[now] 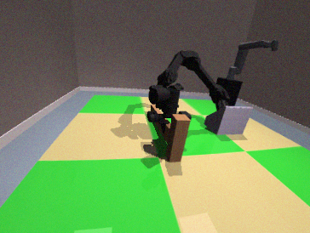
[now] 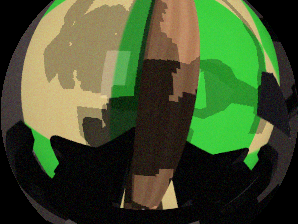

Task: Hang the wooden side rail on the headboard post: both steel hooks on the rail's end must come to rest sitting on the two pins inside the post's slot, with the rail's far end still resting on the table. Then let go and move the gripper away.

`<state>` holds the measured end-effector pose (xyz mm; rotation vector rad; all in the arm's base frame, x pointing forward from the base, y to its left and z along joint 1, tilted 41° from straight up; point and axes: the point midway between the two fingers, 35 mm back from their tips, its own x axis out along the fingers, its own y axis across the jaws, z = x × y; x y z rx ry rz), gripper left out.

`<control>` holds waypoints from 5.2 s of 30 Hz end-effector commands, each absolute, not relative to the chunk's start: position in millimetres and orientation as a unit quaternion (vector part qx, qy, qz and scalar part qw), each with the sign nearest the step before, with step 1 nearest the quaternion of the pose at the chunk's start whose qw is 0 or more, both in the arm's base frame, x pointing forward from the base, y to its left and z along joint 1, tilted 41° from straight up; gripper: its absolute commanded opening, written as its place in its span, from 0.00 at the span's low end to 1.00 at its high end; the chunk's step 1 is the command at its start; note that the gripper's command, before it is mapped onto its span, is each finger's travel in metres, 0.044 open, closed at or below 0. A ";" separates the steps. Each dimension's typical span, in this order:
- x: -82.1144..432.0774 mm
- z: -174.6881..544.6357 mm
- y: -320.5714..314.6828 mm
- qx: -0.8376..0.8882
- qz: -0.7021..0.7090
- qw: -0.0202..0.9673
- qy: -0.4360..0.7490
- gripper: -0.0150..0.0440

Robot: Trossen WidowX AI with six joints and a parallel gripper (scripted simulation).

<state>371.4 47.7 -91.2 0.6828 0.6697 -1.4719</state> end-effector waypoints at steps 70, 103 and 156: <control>372.4 -95.7 58.6 0.302 -0.642 0.641 0.293 0.25; 373.6 -99.6 56.7 0.302 -0.642 0.641 0.293 0.25; 373.7 -106.3 50.9 0.302 -0.642 0.641 0.293 0.25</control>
